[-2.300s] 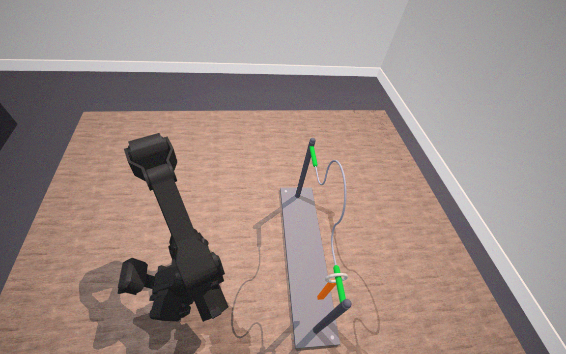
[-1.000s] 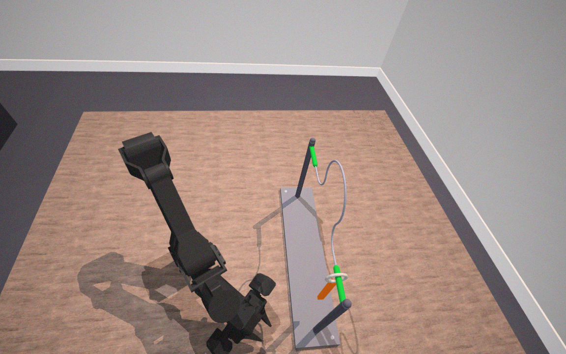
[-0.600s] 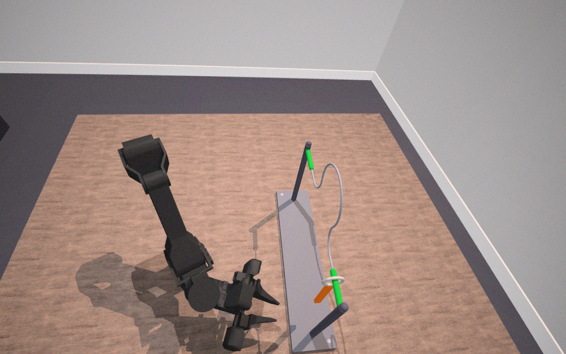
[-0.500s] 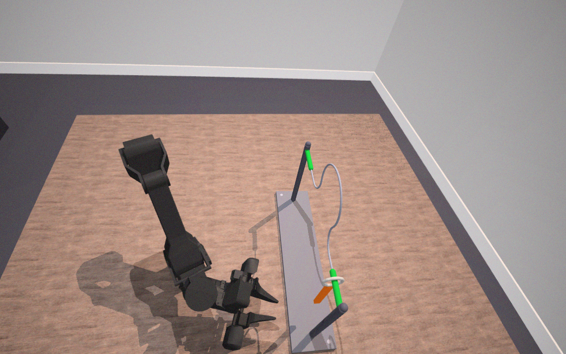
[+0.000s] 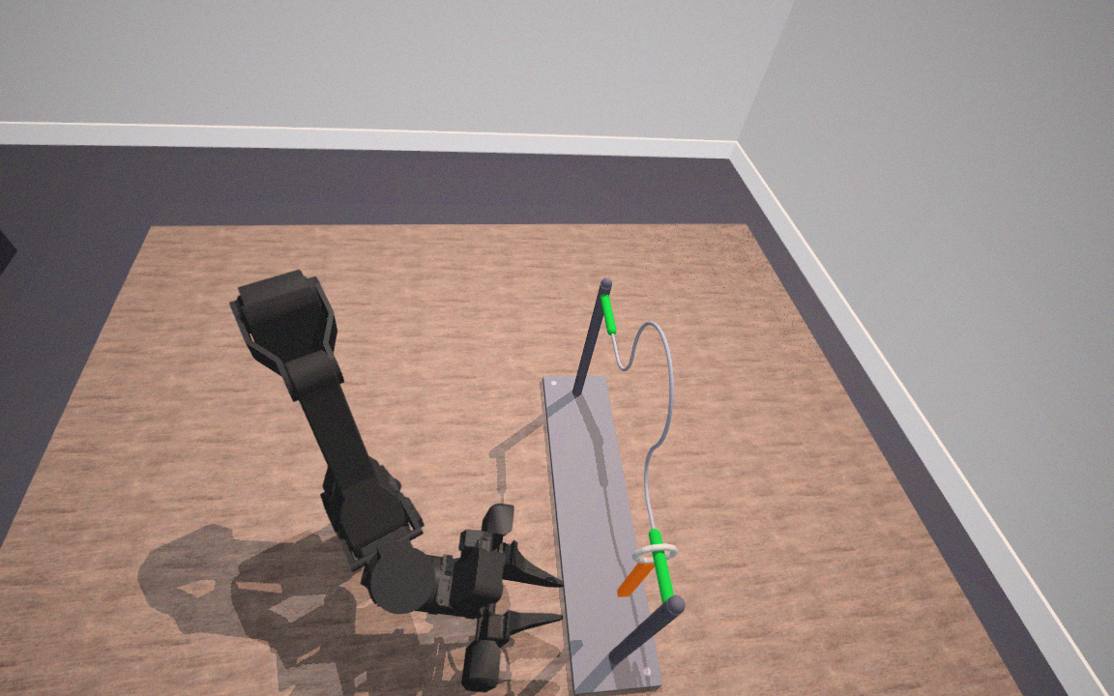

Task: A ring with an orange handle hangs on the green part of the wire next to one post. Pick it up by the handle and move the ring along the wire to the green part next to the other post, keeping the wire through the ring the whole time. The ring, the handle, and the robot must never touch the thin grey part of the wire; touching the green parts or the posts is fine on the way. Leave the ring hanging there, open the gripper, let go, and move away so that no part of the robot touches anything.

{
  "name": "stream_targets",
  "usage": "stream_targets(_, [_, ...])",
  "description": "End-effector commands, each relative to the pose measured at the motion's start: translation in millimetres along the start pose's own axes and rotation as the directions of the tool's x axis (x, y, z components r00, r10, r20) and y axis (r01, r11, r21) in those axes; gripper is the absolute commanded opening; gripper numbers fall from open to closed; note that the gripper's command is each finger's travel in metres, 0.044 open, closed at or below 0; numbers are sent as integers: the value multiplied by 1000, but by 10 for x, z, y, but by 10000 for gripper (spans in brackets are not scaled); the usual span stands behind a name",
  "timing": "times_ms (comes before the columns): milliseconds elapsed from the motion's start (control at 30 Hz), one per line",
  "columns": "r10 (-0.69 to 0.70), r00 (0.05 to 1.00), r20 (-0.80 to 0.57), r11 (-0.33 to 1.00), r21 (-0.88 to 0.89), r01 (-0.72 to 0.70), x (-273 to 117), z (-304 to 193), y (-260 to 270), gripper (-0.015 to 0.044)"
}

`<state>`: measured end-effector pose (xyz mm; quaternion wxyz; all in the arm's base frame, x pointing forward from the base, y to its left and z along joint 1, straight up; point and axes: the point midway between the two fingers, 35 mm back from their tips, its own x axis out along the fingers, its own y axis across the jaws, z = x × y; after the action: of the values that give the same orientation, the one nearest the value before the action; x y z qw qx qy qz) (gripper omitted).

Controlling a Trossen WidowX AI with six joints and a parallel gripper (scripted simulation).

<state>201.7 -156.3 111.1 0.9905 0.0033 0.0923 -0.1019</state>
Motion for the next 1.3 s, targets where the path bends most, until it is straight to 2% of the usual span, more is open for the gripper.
stream_targets(0, [58, 997, 45, 998, -7, -57, 103, 127, 3, 160])
stream_targets(233, [133, 986, 104, 991, -25, -131, 240, 267, 16, 160])
stream_targets(1267, [135, 985, 105, 991, -27, -133, 594, 328, 42, 160])
